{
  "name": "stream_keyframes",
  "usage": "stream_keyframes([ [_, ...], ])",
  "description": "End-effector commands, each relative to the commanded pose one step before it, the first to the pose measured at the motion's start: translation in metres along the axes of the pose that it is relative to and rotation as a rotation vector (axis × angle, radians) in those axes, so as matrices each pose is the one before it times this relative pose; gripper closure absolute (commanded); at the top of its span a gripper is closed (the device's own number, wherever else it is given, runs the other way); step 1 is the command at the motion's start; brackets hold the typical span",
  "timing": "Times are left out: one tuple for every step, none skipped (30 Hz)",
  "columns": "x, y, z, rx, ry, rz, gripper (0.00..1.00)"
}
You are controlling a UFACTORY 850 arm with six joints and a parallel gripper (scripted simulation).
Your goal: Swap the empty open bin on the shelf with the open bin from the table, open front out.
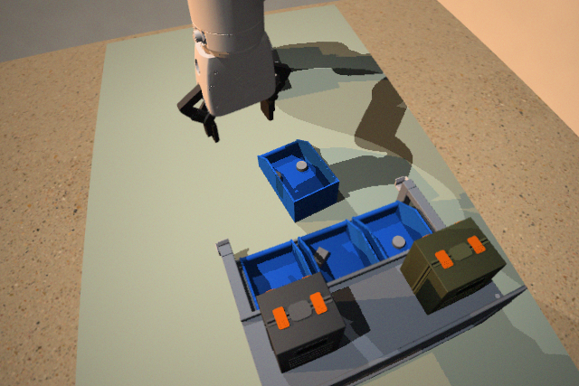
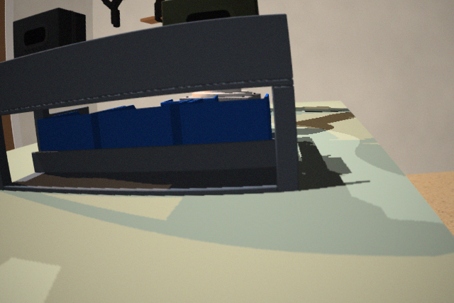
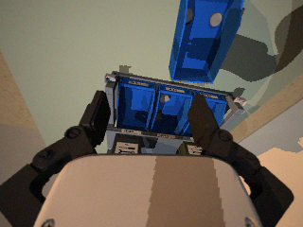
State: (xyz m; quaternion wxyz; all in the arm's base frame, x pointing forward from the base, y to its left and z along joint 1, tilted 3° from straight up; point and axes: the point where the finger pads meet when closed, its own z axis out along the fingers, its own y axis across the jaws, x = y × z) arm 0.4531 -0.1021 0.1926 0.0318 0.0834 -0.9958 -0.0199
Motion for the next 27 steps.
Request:
stream_keyframes([
  [-0.01732,0.03042,0.00099,-0.00323,-0.03598,0.05903,0.00],
  [-0.00225,0.00628,0.00036,-0.00291,-0.00623,0.01157,0.00],
  [-0.00193,0.00582,0.00036,-0.00278,-0.00566,0.01070,0.00],
  [-0.00164,0.00534,0.00034,-0.00262,-0.00510,0.00981,0.00],
  [-0.00139,0.00486,0.00032,-0.00244,-0.00456,0.00892,0.00],
  [-0.00116,0.00437,0.00030,-0.00224,-0.00404,0.00802,0.00],
  [-0.00097,0.00388,0.00028,-0.00202,-0.00354,0.00713,0.00],
  [-0.00080,0.00340,0.00025,-0.00180,-0.00307,0.00625,0.00],
  [-0.00065,0.00294,0.00022,-0.00157,-0.00262,0.00539,0.00],
  [-0.00052,0.00248,0.00019,-0.00134,-0.00220,0.00457,0.00],
  [-0.00041,0.00205,0.00016,-0.00112,-0.00181,0.00378,0.00],
  [-0.00032,0.00165,0.00013,-0.00091,-0.00144,0.00304,0.00],
  [-0.00024,0.00128,0.00010,-0.00071,-0.00111,0.00236,0.00],
  [0.00000,0.00000,0.00000,0.00000,0.00000,0.00000,0.00],
  [0.00000,0.00000,0.00000,0.00000,0.00000,0.00000,0.00],
  [-0.00017,0.00095,0.00008,-0.00052,-0.00082,0.00174,0.00],
  [-0.00012,0.00065,0.00005,-0.00036,-0.00056,0.00120,0.00],
  [-0.00007,0.00041,0.00003,-0.00023,-0.00035,0.00075,0.00],
  [-0.00004,0.00022,0.00002,-0.00012,-0.00019,0.00040,0.00],
  [-0.00001,0.00008,0.00001,-0.00005,-0.00007,0.00015,0.00],
  [0.00000,0.00001,0.00000,-0.00001,-0.00001,0.00002,0.00],
  [0.00000,0.00000,0.00000,0.00000,0.00000,0.00000,0.00],
  [0.00000,0.00000,0.00000,0.00000,0.00000,0.00000,0.00],
  [0.00000,0.00000,0.00000,0.00000,0.00000,0.00000,0.00],
  [0.00000,0.00000,0.00000,0.00000,0.00000,0.00000,0.00],
  [0.00000,0.00000,0.00000,0.00000,0.00000,0.00000,0.00],
  [0.00000,0.00000,0.00000,0.00000,0.00000,0.00000,0.00],
])
